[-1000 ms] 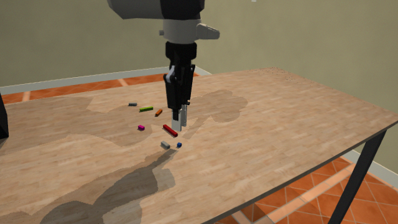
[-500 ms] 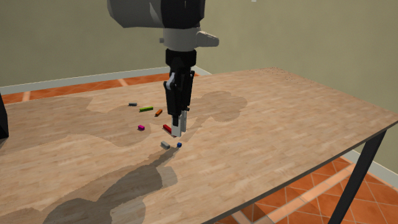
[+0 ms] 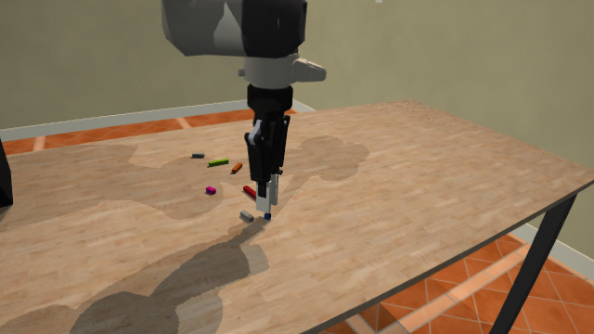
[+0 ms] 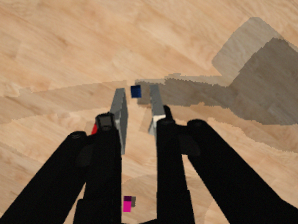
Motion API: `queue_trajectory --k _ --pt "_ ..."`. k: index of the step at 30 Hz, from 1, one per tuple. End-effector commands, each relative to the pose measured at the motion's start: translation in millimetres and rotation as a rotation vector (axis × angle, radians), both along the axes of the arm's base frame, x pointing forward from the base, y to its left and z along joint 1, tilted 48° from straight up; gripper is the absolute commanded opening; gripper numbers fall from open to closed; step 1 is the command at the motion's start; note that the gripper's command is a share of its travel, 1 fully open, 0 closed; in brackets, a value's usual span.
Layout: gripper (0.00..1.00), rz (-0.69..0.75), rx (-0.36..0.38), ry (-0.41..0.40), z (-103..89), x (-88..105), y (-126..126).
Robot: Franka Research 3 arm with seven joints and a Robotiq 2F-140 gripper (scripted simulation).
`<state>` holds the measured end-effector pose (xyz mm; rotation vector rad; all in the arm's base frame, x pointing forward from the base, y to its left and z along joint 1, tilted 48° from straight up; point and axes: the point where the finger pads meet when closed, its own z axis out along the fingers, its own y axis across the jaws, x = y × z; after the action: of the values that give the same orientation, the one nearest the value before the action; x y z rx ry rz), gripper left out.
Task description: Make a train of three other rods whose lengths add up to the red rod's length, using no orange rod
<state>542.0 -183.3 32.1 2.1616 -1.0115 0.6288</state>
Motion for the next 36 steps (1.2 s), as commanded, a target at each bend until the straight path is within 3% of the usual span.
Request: queue_trajectory --k 1,36 --pt "0.15 0.000 0.006 -0.009 -2.9 2.7 -2.1" --pt "0.15 0.000 0.006 -0.009 -6.9 3.7 -6.6"
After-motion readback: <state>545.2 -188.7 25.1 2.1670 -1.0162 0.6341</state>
